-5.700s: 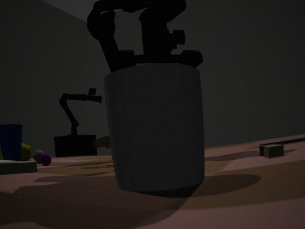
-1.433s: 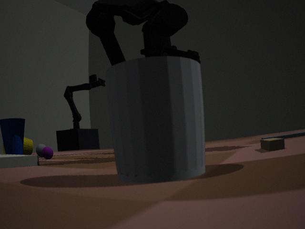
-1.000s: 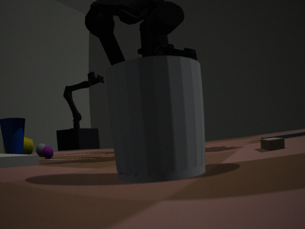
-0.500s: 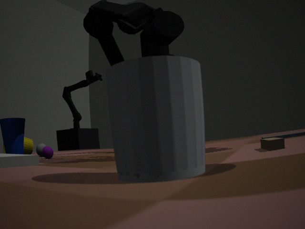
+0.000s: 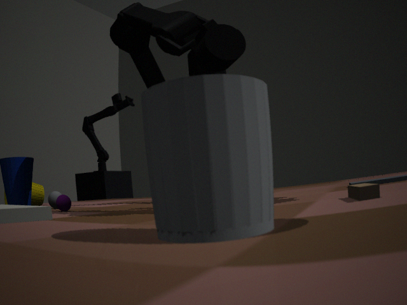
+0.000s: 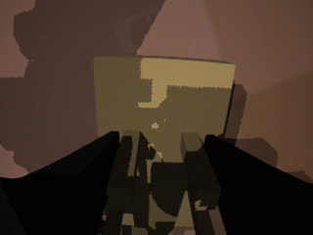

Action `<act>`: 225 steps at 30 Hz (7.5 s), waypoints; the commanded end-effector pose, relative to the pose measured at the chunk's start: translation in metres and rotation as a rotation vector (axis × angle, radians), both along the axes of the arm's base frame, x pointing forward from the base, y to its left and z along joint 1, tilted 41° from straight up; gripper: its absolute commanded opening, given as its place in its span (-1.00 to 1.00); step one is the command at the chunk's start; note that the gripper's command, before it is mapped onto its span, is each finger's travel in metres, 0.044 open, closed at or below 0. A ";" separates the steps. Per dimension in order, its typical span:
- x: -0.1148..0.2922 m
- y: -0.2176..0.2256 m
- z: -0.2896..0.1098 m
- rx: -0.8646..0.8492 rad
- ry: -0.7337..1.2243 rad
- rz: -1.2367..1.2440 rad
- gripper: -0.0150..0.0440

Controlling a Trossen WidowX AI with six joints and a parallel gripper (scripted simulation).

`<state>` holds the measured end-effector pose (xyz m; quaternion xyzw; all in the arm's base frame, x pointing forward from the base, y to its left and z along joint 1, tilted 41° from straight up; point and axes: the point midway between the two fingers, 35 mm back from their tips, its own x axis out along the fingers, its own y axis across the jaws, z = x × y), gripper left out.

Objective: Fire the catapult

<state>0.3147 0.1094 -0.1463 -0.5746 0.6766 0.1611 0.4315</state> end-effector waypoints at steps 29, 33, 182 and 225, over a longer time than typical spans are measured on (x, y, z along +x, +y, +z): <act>-0.001 0.060 0.066 0.010 -0.007 0.014 1.00; -0.006 0.062 0.073 0.002 -0.007 0.005 1.00; 0.016 -0.010 0.009 0.023 -0.455 -0.546 0.49; 0.013 0.010 0.032 0.026 -0.458 -0.537 1.00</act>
